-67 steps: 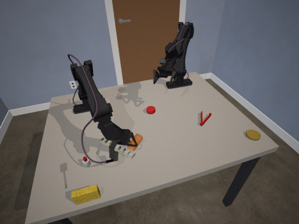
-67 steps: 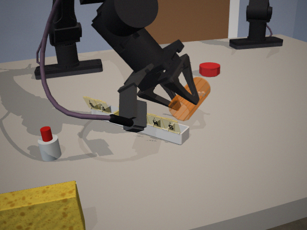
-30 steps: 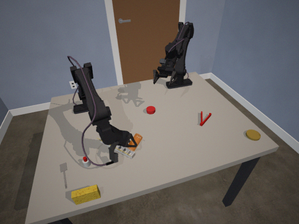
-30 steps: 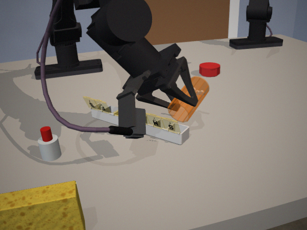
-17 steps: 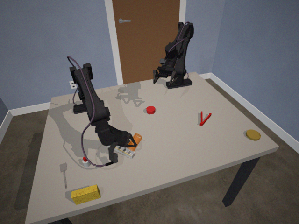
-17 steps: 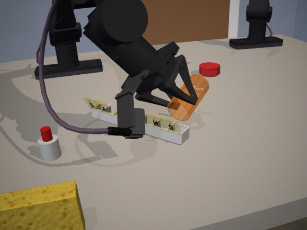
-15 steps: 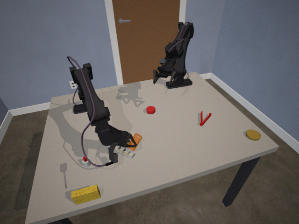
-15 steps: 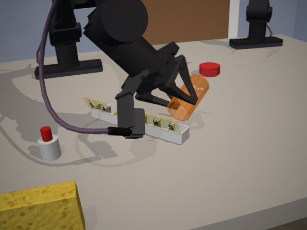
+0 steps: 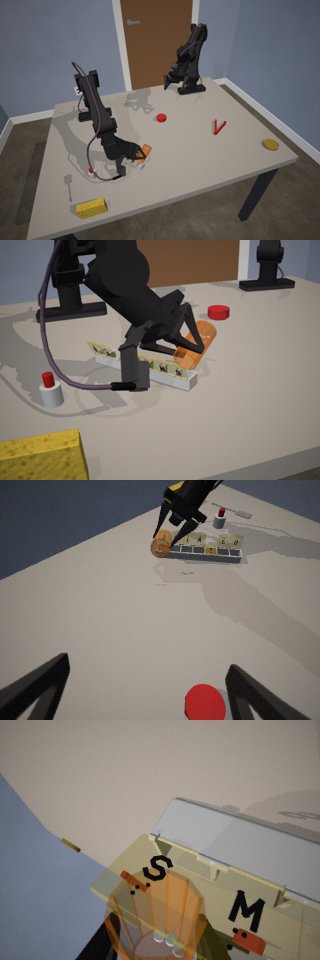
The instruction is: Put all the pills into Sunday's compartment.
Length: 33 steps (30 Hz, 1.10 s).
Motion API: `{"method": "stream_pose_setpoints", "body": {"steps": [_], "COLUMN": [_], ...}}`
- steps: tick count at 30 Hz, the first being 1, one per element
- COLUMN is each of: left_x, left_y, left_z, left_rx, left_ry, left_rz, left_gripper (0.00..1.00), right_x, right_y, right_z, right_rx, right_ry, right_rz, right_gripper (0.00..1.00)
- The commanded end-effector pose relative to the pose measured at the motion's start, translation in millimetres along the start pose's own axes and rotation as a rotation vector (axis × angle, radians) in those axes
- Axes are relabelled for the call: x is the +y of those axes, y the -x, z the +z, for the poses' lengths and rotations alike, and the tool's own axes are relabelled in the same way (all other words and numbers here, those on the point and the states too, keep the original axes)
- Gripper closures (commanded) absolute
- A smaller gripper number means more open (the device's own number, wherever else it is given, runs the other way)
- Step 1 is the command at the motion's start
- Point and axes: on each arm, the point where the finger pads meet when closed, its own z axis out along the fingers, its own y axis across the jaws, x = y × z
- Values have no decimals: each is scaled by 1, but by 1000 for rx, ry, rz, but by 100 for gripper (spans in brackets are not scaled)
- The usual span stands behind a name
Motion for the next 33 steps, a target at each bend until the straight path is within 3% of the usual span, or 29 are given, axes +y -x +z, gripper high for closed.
{"method": "stream_pose_setpoints", "body": {"steps": [1,13,21,26,33], "left_x": [1,1,1,1,1], "left_y": [12,12,12,12,12], "left_z": [-3,-3,-3,-3,-3], "left_rx": [-42,-42,-42,-42,-42], "left_ry": [4,4,4,4,4], "left_rz": [-1,-1,-1,-1,-1], "left_gripper": [0,0,0,0,0], "right_x": [18,18,26,20,18], "right_y": [-11,-12,8,-3,-14], "right_z": [-14,-13,-13,-11,-9], "right_rx": [20,21,-224,-201,-296], "right_ry": [38,37,47,32,23], "right_rz": [-37,-38,-148,-136,-206], "right_gripper": [64,64,64,64,64]}}
